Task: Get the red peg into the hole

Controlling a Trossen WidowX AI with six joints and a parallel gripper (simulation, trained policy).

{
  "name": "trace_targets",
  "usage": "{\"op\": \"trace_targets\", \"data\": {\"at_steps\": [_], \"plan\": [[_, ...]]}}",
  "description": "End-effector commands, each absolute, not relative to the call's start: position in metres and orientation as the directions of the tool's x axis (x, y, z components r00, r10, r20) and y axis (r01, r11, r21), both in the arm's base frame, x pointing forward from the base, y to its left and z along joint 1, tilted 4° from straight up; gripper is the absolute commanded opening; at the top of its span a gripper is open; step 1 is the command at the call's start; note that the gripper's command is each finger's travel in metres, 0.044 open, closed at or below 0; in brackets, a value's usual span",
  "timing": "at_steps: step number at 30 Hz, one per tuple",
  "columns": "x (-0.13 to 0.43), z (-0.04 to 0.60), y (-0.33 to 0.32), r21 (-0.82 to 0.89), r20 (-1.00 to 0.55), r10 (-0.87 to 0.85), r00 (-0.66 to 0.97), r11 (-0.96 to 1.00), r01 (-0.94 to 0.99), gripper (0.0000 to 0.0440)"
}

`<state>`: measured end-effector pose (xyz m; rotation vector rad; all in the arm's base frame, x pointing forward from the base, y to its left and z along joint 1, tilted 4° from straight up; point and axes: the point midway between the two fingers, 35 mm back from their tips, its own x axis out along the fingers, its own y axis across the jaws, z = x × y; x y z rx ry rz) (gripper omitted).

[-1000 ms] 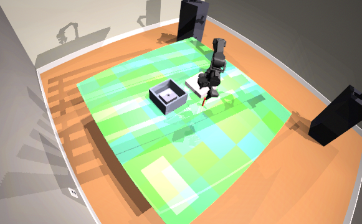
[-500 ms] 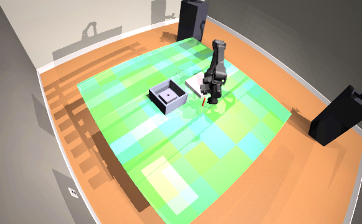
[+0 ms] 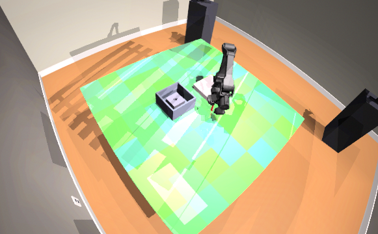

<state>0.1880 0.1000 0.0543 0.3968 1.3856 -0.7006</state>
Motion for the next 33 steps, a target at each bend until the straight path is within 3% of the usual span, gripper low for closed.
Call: {"op": "trace_targets", "data": {"at_steps": [1,4,19,33], "plan": [[0.187,0.04,0.097,-0.15,-0.973,-0.23,0.036,0.737,0.659,0.0438],[0.186,0.032,0.095,-0.159,-0.971,-0.236,0.03,0.738,0.656,0.0399],[0.18,0.013,0.086,-0.234,-0.961,-0.272,-0.047,0.71,0.664,0.0012],[0.199,0.071,0.062,-0.242,-0.931,-0.362,0.046,0.708,0.664,0.0]]}}
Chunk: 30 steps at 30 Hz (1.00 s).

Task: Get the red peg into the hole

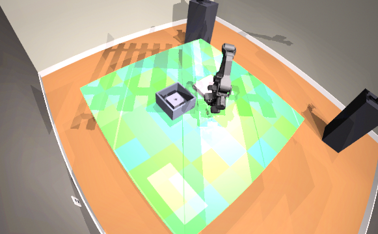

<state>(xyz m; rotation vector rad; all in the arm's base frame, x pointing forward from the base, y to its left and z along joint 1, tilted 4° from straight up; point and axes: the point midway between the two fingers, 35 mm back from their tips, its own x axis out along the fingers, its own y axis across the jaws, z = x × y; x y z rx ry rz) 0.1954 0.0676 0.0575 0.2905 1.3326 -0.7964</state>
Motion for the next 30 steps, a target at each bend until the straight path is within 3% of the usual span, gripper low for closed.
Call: {"op": "trace_targets", "data": {"at_steps": [1,13,30], "plan": [[0.201,0.076,0.06,-0.239,-0.929,-0.366,0.054,0.706,0.667,0.0],[0.226,0.128,0.032,-0.177,-0.905,-0.406,0.128,0.632,0.755,0.0],[0.268,0.145,-0.032,-0.094,-0.883,-0.445,0.151,0.482,0.871,0.0]]}}
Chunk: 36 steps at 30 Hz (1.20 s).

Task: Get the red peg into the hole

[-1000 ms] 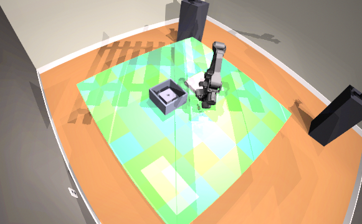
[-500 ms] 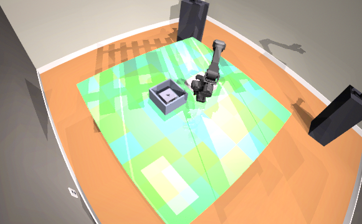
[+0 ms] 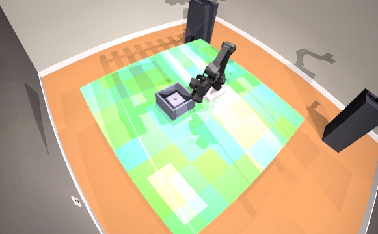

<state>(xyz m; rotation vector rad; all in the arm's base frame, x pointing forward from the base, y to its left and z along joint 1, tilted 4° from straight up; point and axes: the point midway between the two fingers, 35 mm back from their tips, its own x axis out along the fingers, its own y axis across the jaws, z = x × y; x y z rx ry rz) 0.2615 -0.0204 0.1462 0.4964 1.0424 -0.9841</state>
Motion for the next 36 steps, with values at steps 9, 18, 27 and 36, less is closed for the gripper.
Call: {"op": "trace_targets", "data": {"at_steps": [9,18,27,36], "plan": [[0.289,0.138,-0.067,-0.077,-0.883,-0.445,0.15,0.453,0.888,0.0],[0.307,0.124,-0.097,-0.072,-0.895,-0.418,0.154,0.476,0.876,0.0001],[0.321,0.103,-0.115,-0.071,-0.914,-0.372,0.164,0.543,0.837,0.0],[0.325,0.076,-0.119,-0.085,-0.942,-0.306,0.139,0.616,0.783,0.0121]]}}
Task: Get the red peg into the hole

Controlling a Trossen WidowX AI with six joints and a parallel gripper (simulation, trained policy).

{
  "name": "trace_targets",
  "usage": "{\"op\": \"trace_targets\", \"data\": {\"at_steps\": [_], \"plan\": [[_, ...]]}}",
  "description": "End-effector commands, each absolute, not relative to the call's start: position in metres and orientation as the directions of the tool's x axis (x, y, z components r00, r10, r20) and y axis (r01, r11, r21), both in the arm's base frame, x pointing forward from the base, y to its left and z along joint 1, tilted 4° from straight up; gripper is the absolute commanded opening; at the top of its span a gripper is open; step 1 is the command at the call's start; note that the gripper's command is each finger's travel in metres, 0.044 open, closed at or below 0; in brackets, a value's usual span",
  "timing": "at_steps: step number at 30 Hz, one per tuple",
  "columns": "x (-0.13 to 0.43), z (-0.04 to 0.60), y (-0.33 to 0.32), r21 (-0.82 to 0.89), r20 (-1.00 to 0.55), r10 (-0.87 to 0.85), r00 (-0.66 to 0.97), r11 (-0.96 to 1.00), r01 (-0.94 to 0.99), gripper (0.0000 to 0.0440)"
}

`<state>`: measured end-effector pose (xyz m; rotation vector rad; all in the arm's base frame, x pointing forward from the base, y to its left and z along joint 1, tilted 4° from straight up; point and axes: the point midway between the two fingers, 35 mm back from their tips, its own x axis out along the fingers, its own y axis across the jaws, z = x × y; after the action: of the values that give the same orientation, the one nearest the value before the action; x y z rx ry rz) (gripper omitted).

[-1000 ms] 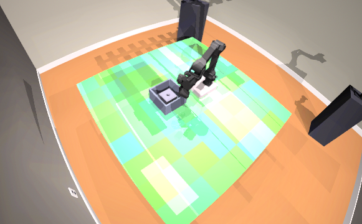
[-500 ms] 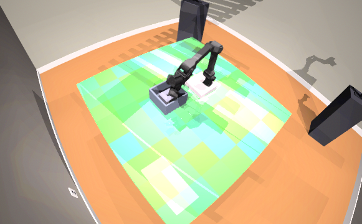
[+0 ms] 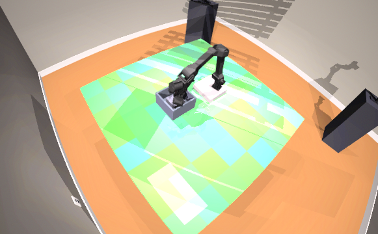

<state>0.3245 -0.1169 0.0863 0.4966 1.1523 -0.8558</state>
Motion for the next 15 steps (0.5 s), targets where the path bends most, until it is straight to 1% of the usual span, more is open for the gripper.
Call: {"op": "trace_targets", "data": {"at_steps": [1,2,3,4,6,14,15], "plan": [[0.325,0.074,-0.12,-0.084,-0.945,-0.299,0.135,0.617,0.782,0.0144],[0.326,0.073,-0.121,-0.081,-0.947,-0.293,0.133,0.618,0.782,0.0158],[0.328,0.073,-0.123,-0.082,-0.947,-0.292,0.136,0.627,0.775,0.016],[0.33,0.073,-0.125,-0.081,-0.947,-0.289,0.139,0.633,0.77,0.0178],[0.335,0.075,-0.127,-0.072,-0.948,-0.281,0.146,0.641,0.764,0.0221],[0.359,0.087,-0.128,-0.022,-0.956,-0.23,0.18,0.672,0.74,0.0431],[0.362,0.089,-0.127,-0.014,-0.957,-0.222,0.186,0.677,0.736,0.044]]}}
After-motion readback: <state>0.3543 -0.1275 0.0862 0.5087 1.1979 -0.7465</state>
